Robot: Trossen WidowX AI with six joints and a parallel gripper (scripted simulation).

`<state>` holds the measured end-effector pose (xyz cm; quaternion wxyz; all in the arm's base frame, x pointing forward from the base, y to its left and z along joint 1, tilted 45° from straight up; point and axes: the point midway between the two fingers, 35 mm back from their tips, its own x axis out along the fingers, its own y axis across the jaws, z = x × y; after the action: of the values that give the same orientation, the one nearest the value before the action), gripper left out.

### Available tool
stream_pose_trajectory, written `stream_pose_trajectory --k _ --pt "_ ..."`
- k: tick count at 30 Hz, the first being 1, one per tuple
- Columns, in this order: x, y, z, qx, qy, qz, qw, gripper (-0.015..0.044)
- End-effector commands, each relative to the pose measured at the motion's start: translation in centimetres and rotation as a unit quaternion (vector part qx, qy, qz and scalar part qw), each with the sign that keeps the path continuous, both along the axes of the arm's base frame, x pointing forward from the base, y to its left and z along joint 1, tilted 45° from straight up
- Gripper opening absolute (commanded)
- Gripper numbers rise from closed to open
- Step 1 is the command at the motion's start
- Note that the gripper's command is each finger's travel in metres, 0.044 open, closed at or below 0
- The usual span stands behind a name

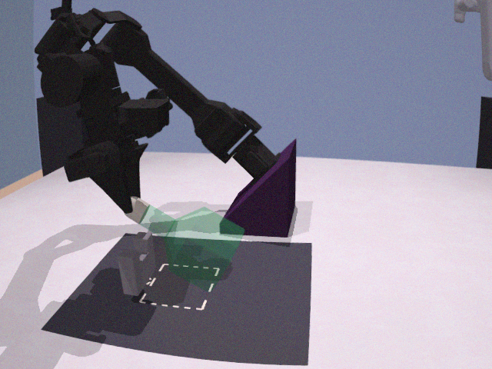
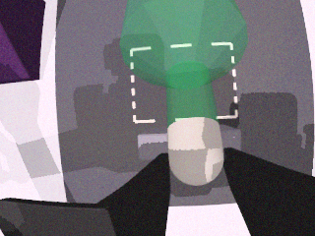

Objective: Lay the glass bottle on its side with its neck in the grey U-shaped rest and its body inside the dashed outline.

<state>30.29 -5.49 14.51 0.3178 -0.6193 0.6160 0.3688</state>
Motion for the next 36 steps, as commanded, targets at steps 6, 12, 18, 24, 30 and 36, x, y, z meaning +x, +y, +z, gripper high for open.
stream_pose_trajectory --k 6,12,18,24,30,36 --pt "0.0 -1.1 0.0 0.000 0.000 0.000 1.000 0.0117" --pt "0.1 -1.7 -0.1 0.000 -0.001 -0.002 1.000 0.0117" --pt "0.1 -2.0 -0.1 -0.001 -0.002 -0.003 1.000 0.0117" --pt "0.1 -2.4 -0.1 -0.001 -0.003 -0.005 1.000 0.0117" --pt "0.1 -2.8 -0.1 -0.002 -0.003 -0.007 1.000 0.0117" --pt "0.1 -3.2 -0.2 -0.003 -0.004 -0.009 1.000 0.0117"
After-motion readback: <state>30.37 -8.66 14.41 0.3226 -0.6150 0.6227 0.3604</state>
